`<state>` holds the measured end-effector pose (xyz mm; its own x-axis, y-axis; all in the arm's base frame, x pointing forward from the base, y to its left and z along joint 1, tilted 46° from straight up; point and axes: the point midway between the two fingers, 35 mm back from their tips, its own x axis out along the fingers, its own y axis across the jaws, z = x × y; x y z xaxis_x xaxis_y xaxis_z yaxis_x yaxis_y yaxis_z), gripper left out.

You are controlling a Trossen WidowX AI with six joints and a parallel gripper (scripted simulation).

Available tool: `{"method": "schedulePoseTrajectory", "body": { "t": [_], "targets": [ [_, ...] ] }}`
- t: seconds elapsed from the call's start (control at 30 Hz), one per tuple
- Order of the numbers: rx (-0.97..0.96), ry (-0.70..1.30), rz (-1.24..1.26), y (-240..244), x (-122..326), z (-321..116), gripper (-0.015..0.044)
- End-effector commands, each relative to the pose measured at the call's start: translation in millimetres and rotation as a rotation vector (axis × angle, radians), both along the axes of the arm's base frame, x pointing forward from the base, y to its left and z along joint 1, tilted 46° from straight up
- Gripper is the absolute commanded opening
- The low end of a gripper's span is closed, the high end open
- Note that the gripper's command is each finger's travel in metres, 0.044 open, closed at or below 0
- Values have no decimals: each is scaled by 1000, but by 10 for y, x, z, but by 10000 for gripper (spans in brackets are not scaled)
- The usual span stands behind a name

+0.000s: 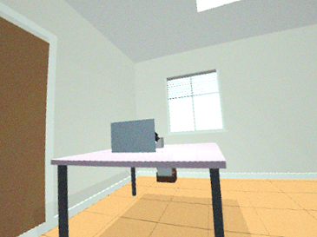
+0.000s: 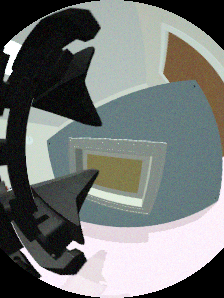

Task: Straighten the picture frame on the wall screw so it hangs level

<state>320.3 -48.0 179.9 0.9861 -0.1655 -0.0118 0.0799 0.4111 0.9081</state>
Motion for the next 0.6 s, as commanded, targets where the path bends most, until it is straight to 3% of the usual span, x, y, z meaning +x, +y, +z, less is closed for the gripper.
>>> {"method": "schedulePoseTrajectory", "body": {
  "t": [0.0,0.57],
  "targets": [
    [-5,-13,6,0,47,24,260],
    [-6,-13,6,-13,128,33,260]
  ]
}}
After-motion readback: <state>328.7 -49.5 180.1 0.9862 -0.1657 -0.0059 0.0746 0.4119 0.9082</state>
